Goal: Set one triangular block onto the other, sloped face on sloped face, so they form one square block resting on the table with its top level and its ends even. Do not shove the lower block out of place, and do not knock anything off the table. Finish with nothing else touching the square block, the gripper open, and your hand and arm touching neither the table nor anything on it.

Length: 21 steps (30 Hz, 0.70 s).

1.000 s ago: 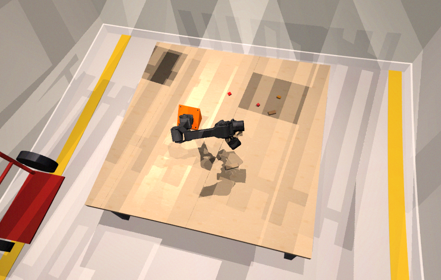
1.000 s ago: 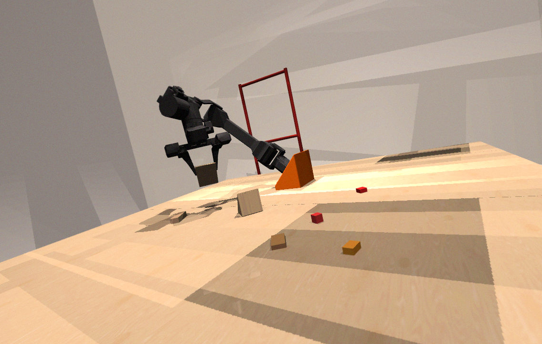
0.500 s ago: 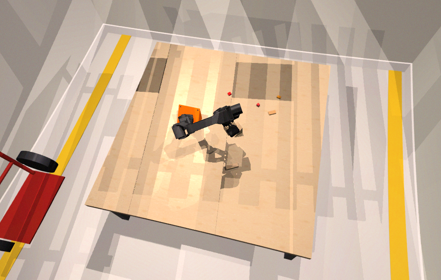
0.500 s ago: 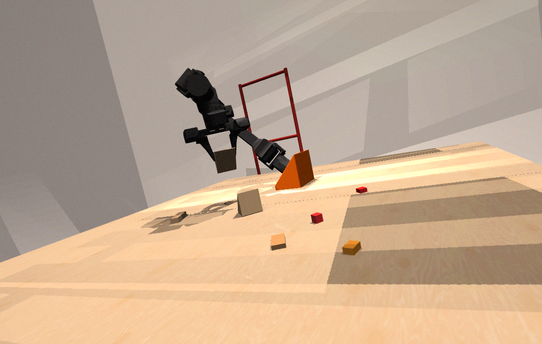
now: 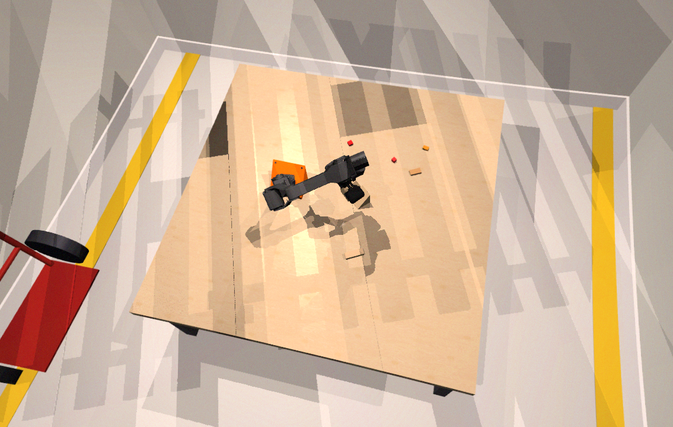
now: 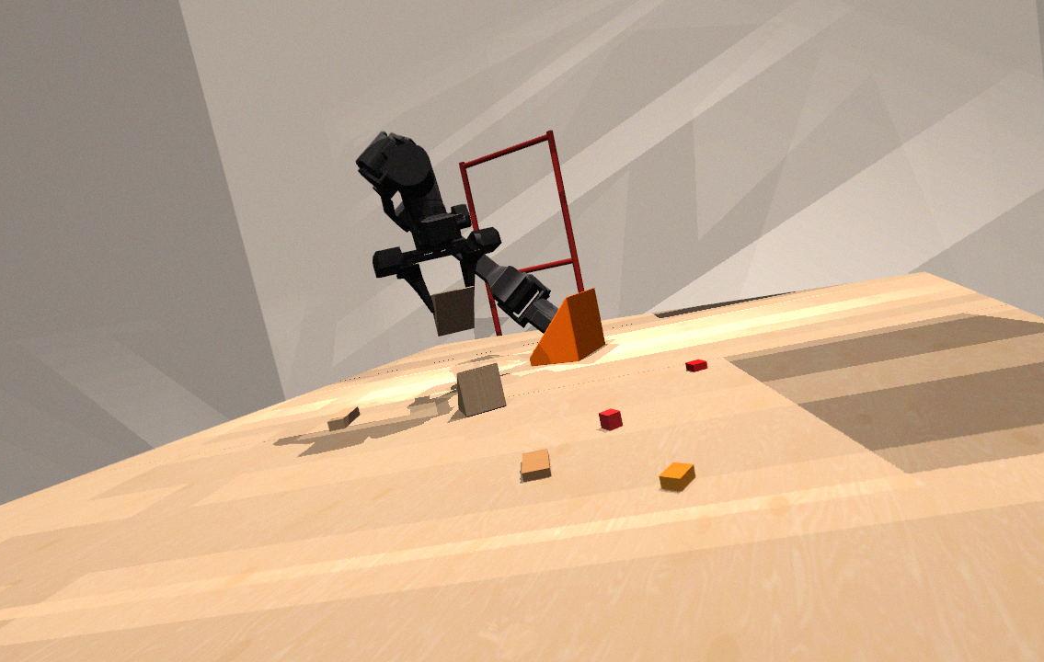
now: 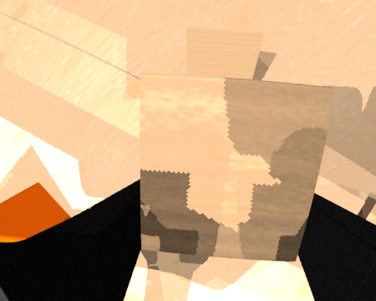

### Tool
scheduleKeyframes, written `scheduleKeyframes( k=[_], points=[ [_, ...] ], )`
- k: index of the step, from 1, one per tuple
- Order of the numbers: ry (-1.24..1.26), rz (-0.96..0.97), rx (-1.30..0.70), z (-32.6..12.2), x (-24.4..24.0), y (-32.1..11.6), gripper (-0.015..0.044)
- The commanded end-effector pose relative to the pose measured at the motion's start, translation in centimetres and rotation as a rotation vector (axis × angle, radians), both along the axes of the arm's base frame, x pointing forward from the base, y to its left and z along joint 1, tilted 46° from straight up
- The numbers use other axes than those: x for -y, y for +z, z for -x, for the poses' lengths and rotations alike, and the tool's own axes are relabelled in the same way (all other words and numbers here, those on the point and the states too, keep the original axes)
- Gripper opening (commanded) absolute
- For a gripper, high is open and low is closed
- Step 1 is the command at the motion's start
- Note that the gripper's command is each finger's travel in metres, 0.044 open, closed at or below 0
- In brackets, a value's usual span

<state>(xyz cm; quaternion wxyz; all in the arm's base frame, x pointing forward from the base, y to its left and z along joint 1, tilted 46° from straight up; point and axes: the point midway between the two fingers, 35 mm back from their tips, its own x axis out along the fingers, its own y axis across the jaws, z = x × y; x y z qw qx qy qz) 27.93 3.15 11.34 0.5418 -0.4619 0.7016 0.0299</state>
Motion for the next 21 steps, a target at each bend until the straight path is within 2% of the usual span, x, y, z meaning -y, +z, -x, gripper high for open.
scheduleKeyframes(
  k=[1, 9, 21],
  points=[
    [0.003, 0.008, -0.009, -0.3, 0.9, -1.6, 0.0000],
    [0.002, 0.011, -0.007, -0.9, 2.9, -4.7, 0.0000],
    [0.003, 0.012, -0.006, -1.6, 4.2, -6.9, 0.0000]
  ],
)
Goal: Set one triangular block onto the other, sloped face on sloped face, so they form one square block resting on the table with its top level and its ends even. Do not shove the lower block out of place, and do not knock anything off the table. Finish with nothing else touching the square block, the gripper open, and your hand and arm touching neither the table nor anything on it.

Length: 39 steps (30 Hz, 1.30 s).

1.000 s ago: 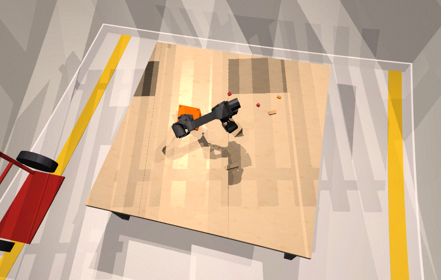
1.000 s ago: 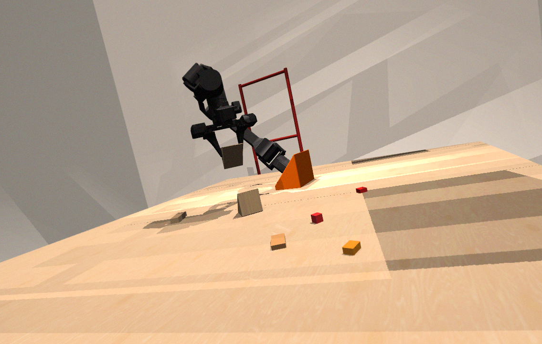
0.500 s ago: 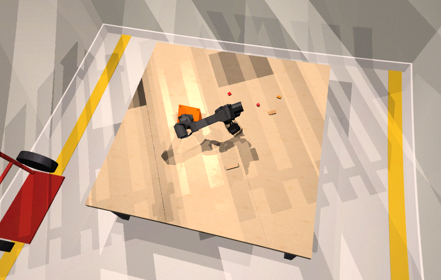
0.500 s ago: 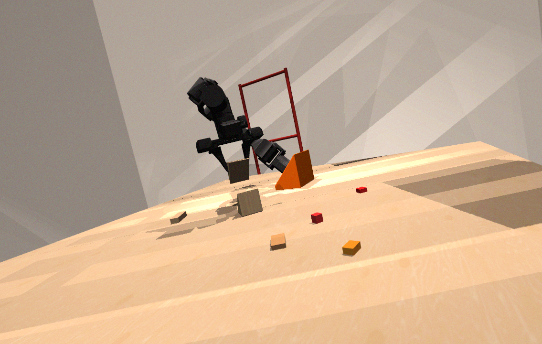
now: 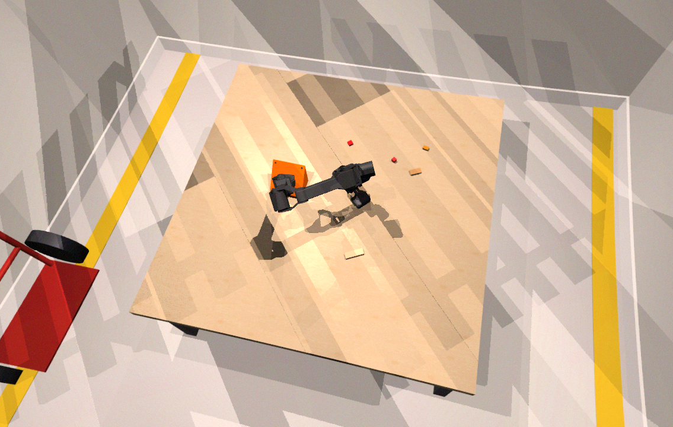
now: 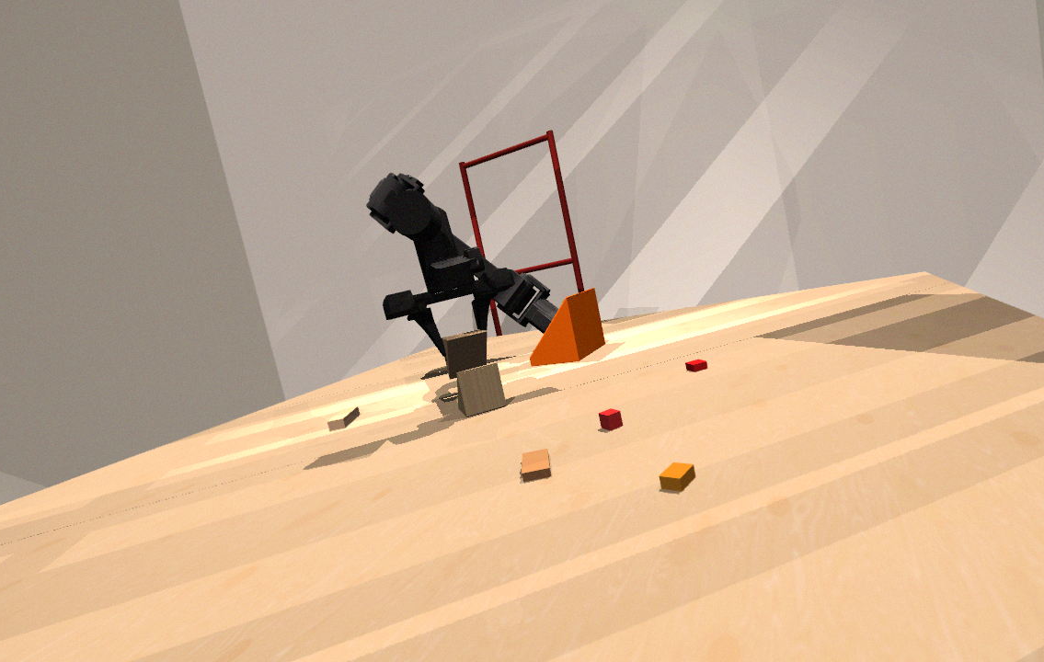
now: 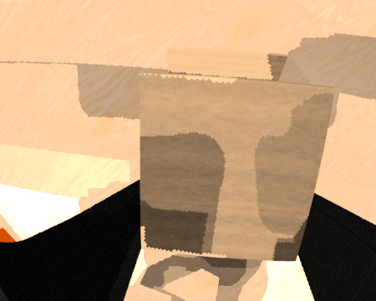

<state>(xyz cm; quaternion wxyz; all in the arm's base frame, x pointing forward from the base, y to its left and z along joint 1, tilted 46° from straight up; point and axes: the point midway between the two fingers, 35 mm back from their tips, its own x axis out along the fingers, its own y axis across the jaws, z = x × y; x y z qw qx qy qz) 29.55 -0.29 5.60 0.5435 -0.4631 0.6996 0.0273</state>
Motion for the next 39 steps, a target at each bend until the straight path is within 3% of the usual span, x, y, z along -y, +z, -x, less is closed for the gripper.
scheduleKeyframes(
  k=[1, 39],
  points=[
    [0.002, 0.009, -0.013, -0.08, 0.90, -1.46, 0.0000],
    [-0.013, 0.014, -0.007, -0.35, 1.22, -1.74, 0.0000]
  ],
)
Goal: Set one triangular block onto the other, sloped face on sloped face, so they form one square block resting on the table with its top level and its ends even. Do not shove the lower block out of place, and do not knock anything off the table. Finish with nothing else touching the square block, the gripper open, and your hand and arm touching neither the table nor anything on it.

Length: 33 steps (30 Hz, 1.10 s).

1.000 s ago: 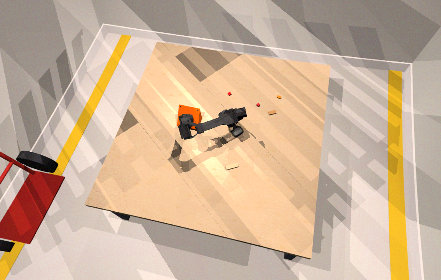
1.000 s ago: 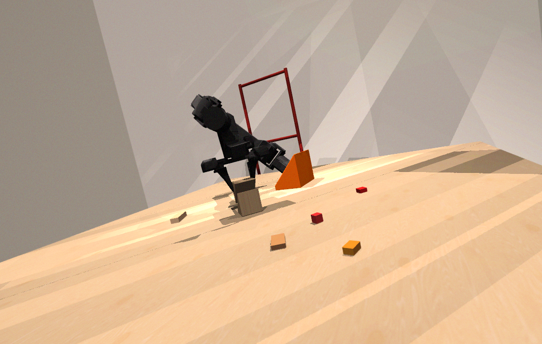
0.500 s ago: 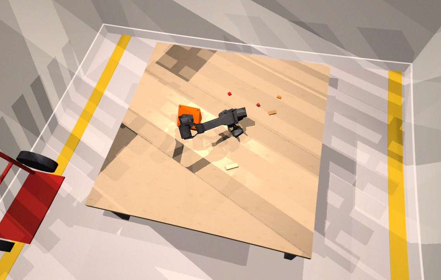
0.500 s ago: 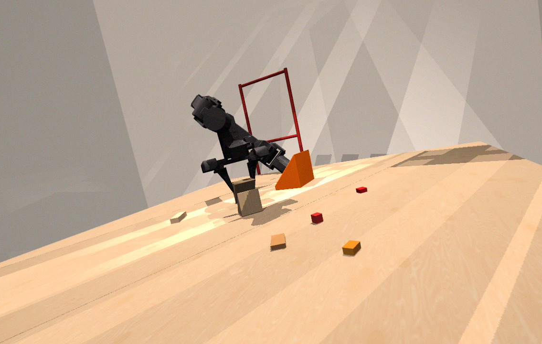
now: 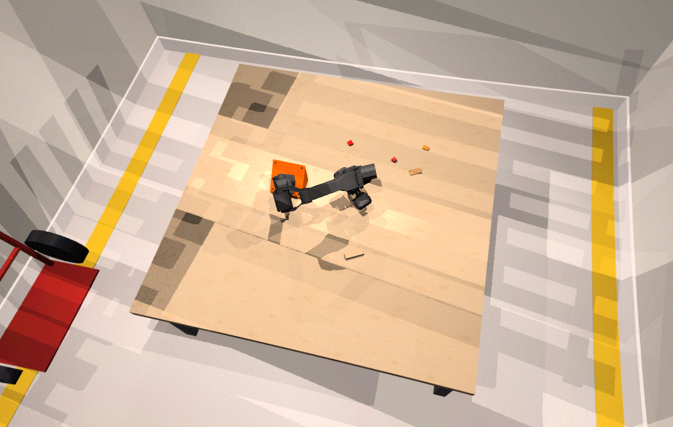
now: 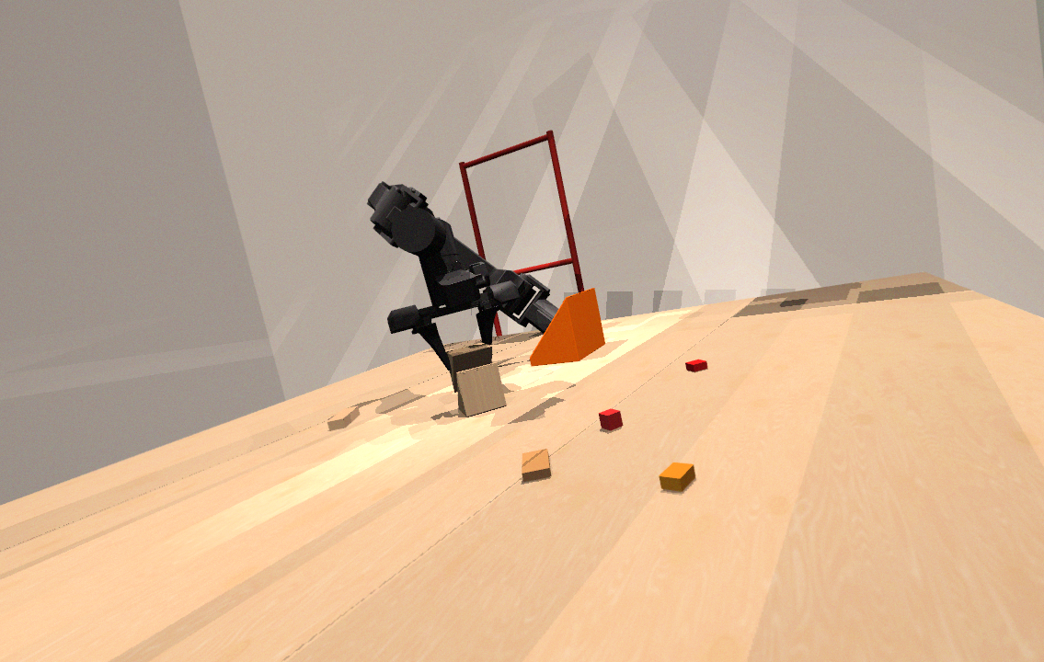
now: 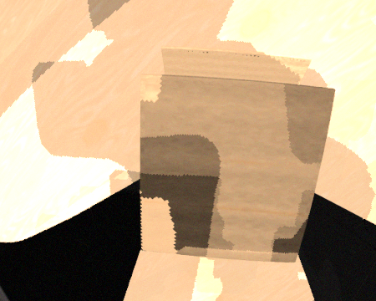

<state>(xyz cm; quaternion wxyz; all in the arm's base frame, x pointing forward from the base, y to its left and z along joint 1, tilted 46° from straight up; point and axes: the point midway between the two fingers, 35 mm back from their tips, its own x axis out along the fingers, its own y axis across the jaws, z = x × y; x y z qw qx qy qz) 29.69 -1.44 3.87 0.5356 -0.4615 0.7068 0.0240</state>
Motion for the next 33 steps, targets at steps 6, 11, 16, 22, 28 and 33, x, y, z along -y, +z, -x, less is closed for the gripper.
scheduleKeyframes(
  k=[6, 11, 16, 22, 28, 33],
  points=[
    [-0.001, 0.003, 0.009, -0.3, 0.3, -0.3, 0.0000],
    [0.000, 0.003, 0.009, -0.4, 0.4, -0.6, 0.0000],
    [-0.001, 0.003, 0.009, -0.5, 0.6, -0.9, 0.0000],
    [-0.001, 0.003, 0.010, -0.6, 0.8, -1.2, 0.0000],
    [-0.001, 0.003, 0.010, -0.7, 1.0, -1.5, 0.0000],
    [-0.001, 0.003, 0.010, -0.8, 1.1, -1.7, 0.0000]
  ],
)
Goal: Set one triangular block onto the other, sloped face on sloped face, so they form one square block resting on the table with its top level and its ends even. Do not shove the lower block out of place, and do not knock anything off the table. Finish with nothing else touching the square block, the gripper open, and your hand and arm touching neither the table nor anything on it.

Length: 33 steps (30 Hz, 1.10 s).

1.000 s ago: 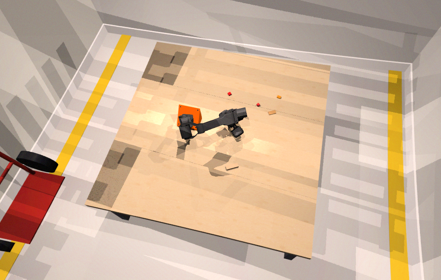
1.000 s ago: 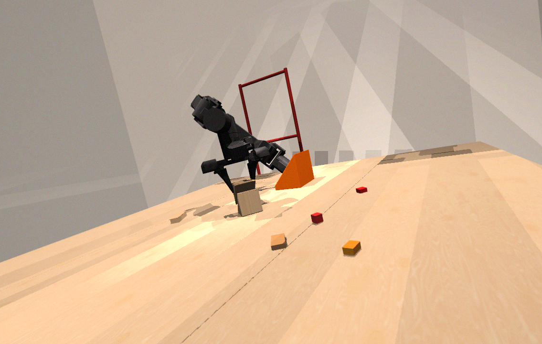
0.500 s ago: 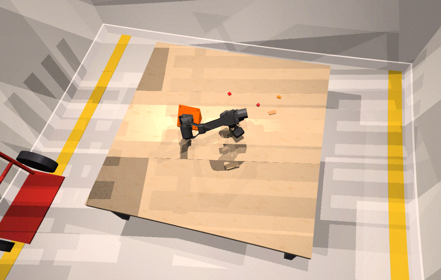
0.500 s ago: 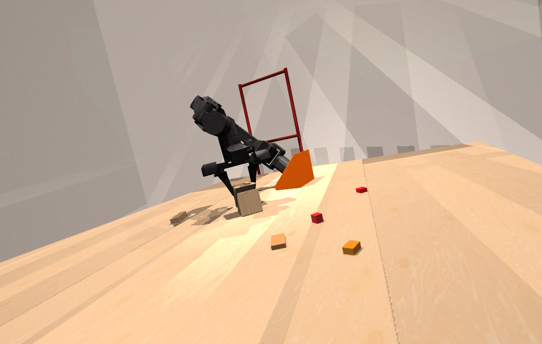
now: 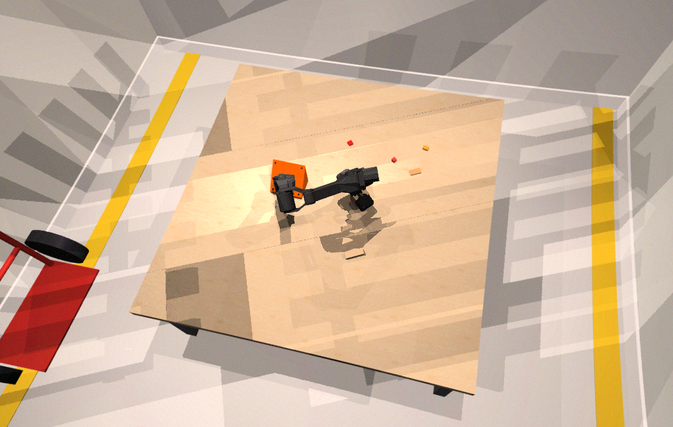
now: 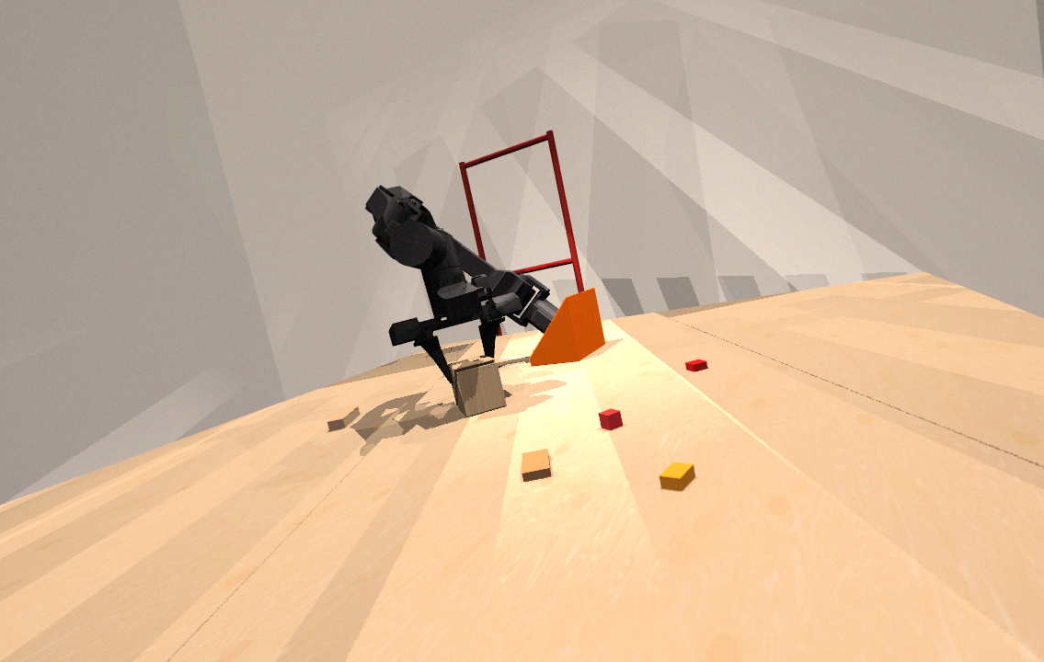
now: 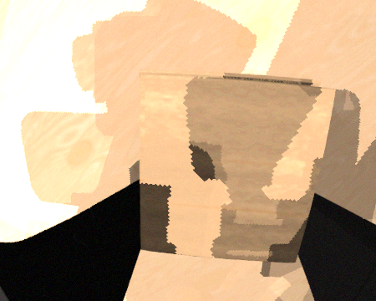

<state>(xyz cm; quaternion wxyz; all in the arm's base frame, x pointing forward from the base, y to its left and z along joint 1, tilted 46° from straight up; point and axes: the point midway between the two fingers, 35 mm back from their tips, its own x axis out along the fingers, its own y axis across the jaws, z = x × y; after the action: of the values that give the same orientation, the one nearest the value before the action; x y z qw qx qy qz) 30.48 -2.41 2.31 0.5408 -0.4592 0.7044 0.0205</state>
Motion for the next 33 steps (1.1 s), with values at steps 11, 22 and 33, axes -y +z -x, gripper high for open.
scheduleKeyframes(
  k=[11, 22, 33],
  points=[
    [0.005, 0.004, -0.004, 0.00, 0.18, -0.20, 0.0000],
    [0.011, 0.004, -0.014, 0.10, 0.22, -0.28, 0.0000],
    [0.011, 0.002, -0.017, 0.16, 0.22, -0.31, 0.0000]
  ],
)
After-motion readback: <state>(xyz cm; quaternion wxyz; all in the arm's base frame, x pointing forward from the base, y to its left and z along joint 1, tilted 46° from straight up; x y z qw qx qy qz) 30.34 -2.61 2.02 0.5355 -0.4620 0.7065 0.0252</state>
